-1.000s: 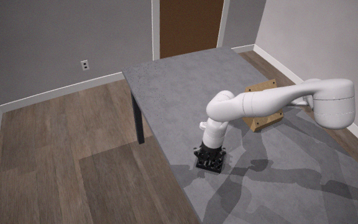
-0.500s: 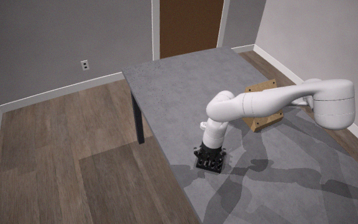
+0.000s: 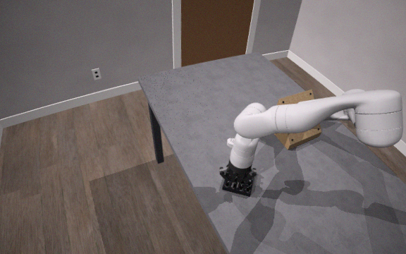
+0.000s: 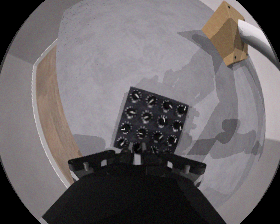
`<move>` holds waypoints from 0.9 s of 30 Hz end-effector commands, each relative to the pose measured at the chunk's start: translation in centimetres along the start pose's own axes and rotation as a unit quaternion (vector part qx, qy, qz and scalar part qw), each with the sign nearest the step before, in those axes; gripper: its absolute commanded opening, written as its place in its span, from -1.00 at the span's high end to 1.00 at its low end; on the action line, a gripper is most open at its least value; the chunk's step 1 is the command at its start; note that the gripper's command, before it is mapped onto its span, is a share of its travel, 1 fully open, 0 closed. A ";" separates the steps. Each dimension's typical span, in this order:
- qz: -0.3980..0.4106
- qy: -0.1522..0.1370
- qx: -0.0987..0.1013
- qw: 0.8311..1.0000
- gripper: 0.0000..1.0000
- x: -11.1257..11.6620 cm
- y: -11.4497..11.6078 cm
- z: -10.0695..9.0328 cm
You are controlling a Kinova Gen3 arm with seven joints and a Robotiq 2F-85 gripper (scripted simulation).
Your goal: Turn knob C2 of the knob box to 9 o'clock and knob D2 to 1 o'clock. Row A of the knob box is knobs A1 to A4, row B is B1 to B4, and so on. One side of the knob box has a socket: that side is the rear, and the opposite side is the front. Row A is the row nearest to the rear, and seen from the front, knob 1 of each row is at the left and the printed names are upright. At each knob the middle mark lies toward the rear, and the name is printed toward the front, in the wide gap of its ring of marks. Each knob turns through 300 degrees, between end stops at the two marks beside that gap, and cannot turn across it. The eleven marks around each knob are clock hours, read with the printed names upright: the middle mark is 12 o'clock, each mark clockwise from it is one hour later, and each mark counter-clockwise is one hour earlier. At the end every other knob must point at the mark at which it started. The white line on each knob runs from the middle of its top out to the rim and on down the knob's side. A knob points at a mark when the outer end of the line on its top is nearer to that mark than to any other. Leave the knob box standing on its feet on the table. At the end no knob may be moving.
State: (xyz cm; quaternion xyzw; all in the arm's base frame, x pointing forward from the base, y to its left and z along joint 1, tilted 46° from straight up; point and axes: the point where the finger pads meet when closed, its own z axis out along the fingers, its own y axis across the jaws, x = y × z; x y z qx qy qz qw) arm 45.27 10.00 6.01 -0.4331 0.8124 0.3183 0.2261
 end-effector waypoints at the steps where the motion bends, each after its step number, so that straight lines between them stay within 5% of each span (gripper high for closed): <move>1: 0.000 0.000 0.000 1.000 0.62 0.0 0.0 -0.1; 27: 0.000 0.000 0.000 1.000 0.62 0.0 0.0 -0.8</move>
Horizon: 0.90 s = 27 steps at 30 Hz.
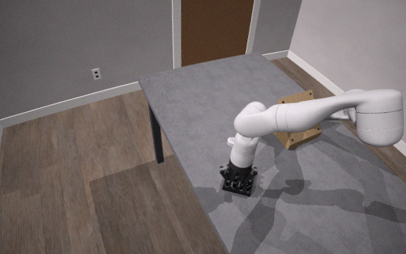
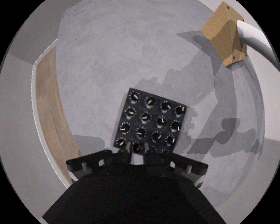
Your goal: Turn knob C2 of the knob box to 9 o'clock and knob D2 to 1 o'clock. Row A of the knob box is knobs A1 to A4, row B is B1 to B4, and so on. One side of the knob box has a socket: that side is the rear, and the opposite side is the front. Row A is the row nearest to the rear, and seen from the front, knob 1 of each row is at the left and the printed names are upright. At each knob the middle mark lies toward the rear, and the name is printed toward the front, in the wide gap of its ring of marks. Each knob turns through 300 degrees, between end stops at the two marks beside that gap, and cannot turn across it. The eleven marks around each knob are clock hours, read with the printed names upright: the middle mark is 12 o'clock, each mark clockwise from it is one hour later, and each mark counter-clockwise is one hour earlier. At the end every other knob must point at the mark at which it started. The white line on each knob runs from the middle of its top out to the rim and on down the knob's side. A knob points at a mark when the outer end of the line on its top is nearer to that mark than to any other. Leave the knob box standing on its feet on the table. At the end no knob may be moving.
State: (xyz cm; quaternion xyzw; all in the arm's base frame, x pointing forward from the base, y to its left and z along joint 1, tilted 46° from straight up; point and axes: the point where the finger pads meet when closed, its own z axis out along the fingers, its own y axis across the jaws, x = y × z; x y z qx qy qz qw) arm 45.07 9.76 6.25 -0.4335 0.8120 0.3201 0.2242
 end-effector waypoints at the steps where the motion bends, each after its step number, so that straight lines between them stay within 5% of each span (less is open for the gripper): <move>1: 0.000 -0.001 0.003 1.000 0.62 -0.1 -0.2 -0.7; 14: 0.000 -0.001 0.003 1.000 0.62 -0.1 -0.1 -3.4; 27: 0.000 -0.001 0.003 1.000 0.62 -0.1 -0.1 -3.5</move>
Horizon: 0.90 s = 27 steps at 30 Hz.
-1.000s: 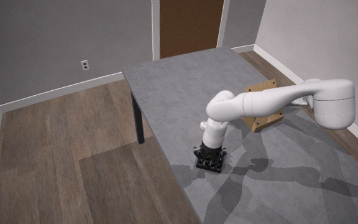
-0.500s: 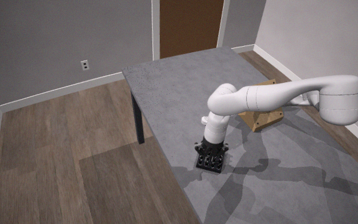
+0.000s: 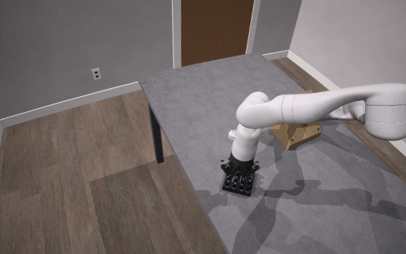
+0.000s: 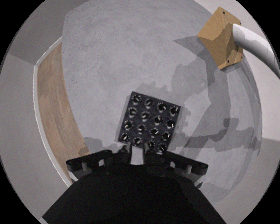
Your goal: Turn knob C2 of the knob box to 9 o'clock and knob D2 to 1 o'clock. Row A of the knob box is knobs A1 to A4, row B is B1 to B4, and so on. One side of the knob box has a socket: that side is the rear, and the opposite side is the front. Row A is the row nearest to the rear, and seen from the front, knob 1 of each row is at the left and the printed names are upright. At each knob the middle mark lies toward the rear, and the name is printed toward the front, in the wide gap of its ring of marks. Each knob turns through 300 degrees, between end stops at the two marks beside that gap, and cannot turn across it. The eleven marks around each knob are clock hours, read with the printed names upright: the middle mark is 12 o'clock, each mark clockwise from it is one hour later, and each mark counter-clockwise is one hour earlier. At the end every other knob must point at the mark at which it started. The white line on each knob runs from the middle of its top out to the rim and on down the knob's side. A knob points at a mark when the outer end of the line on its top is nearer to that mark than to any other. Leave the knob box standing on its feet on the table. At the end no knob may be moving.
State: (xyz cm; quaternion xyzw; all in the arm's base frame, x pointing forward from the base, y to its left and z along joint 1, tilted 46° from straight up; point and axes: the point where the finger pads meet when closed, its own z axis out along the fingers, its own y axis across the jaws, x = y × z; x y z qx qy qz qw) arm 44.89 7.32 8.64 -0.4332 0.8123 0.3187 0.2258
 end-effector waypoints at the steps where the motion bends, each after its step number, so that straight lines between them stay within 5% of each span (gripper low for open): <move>1: 0.000 0.000 0.001 1.000 0.62 0.0 -0.1 -0.1; 2: 0.000 0.000 0.001 1.000 0.62 0.0 -0.1 -0.1; 3: 0.000 0.000 0.001 1.000 -1.00 0.0 -0.1 -0.1; 12: 0.000 0.000 0.001 1.000 -1.00 0.0 -0.1 -1.4; 27: 0.000 0.000 0.001 1.000 -1.00 0.0 0.0 -10.5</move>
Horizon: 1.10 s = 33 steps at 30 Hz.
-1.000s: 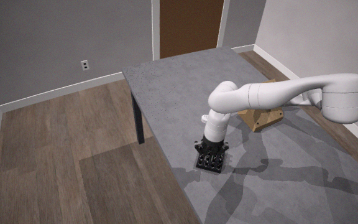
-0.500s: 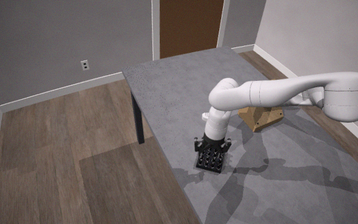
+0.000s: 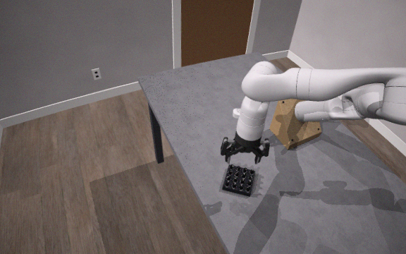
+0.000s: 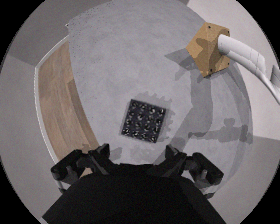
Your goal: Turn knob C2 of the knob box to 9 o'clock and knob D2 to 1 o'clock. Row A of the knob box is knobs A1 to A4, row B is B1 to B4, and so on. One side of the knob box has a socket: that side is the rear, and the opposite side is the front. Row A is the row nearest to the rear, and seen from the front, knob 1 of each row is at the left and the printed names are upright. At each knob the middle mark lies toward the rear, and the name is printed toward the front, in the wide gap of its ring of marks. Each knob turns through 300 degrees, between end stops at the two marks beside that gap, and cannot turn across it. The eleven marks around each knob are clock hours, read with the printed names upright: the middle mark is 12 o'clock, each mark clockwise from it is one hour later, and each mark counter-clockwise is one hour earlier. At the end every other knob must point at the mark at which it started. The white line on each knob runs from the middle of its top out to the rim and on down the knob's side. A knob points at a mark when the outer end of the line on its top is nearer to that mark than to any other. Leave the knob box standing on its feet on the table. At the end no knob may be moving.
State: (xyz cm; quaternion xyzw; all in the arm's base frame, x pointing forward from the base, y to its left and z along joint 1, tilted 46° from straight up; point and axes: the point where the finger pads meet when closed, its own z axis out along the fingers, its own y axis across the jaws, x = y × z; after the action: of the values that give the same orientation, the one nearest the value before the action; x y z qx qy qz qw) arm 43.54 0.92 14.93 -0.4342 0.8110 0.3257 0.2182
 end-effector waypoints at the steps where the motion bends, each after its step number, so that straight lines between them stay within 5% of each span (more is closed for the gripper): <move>1: -0.003 -0.003 0.011 1.000 -1.00 -0.2 -0.5 -1.4; 33: -0.003 -0.003 0.011 1.000 -1.00 -0.2 -0.5 -2.4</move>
State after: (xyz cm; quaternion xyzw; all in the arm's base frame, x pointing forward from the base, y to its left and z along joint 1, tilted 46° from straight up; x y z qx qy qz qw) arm 43.86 -0.76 16.52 -0.4332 0.8123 0.3186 0.2259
